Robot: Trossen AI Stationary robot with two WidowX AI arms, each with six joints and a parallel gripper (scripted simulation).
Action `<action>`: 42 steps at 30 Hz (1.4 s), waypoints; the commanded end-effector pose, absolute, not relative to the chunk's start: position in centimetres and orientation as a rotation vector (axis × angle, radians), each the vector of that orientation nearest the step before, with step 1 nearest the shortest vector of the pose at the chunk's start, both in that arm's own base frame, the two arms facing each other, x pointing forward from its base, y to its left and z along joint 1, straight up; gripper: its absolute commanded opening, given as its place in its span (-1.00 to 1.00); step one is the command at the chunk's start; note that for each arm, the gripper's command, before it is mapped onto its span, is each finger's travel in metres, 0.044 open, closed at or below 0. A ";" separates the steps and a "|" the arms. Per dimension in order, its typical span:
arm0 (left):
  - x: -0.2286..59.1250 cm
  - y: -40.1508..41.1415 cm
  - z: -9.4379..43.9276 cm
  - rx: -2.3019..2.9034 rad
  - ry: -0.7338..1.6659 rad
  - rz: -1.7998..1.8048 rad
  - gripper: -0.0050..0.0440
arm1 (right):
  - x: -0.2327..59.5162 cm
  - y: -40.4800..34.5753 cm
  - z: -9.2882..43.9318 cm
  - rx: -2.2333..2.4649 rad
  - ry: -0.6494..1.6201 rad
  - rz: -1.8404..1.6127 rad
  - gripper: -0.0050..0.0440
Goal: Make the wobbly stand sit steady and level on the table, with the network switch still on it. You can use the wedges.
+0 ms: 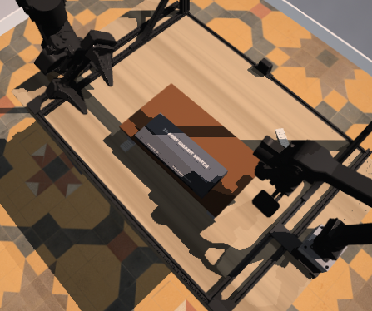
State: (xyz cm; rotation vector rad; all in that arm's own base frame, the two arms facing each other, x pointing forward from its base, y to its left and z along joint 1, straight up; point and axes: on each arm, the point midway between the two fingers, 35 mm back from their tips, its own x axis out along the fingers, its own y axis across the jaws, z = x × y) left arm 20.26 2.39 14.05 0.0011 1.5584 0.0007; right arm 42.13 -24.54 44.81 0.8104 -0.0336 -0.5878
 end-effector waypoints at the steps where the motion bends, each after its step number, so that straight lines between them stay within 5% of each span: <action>1: 20.3 2.4 14.0 0.001 1.558 0.001 1.00 | 42.0 -24.5 47.2 0.762 -0.098 -0.554 1.00; 4: 20.3 2.4 14.0 0.001 1.558 0.001 1.00 | 41.7 -24.3 46.8 0.773 -0.086 -0.563 1.00; 14: 20.3 2.4 14.0 0.001 1.558 0.001 1.00 | 37.4 -21.8 58.6 0.501 -0.425 -0.436 1.00; 21: 20.3 2.4 14.0 0.001 1.558 0.001 1.00 | 37.2 -21.7 58.3 0.511 -0.420 -0.440 1.00; 31: 20.3 2.4 14.0 0.001 1.558 0.001 1.00 | 30.1 -17.6 68.3 0.239 -0.751 -0.365 1.00; 42: 20.3 2.4 14.0 0.001 1.558 0.001 1.00 | 26.4 -15.5 71.4 0.141 -0.880 -0.350 1.00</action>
